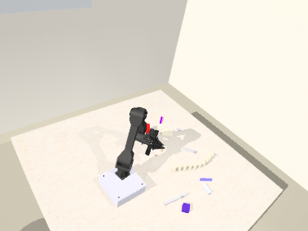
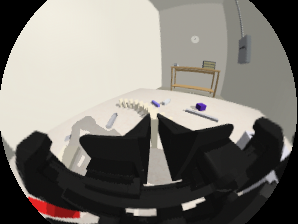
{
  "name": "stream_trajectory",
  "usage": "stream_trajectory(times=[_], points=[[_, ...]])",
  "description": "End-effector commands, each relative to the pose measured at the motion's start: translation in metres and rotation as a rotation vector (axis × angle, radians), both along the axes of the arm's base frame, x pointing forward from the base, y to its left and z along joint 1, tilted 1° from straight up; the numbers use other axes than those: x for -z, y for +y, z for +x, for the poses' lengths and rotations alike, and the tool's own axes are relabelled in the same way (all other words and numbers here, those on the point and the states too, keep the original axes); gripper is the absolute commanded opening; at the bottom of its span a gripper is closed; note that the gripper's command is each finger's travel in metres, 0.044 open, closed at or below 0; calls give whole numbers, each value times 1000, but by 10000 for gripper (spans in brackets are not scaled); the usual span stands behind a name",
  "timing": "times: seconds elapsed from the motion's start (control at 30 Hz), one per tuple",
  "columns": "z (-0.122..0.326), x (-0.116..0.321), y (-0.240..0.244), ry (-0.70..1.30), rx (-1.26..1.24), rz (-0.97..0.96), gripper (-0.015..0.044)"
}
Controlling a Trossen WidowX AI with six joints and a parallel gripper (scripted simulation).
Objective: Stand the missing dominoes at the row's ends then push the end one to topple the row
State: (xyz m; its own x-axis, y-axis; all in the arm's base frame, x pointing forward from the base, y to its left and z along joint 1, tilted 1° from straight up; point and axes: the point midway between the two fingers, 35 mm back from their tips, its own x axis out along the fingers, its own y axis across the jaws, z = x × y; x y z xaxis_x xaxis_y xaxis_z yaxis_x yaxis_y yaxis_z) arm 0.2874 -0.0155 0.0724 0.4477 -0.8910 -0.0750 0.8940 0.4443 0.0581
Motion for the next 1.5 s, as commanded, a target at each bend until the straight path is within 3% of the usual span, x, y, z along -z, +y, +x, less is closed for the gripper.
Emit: stream_trajectory(times=[0.0, 0.8, 1.23, 1.47], points=[[0, 13, -2, 15, -1, -10, 22], [2, 74, -9, 18, 0, -15, 22], [1, 77, -10, 18, 0, -16, 22], [1, 77, -10, 18, 0, -16, 206]])
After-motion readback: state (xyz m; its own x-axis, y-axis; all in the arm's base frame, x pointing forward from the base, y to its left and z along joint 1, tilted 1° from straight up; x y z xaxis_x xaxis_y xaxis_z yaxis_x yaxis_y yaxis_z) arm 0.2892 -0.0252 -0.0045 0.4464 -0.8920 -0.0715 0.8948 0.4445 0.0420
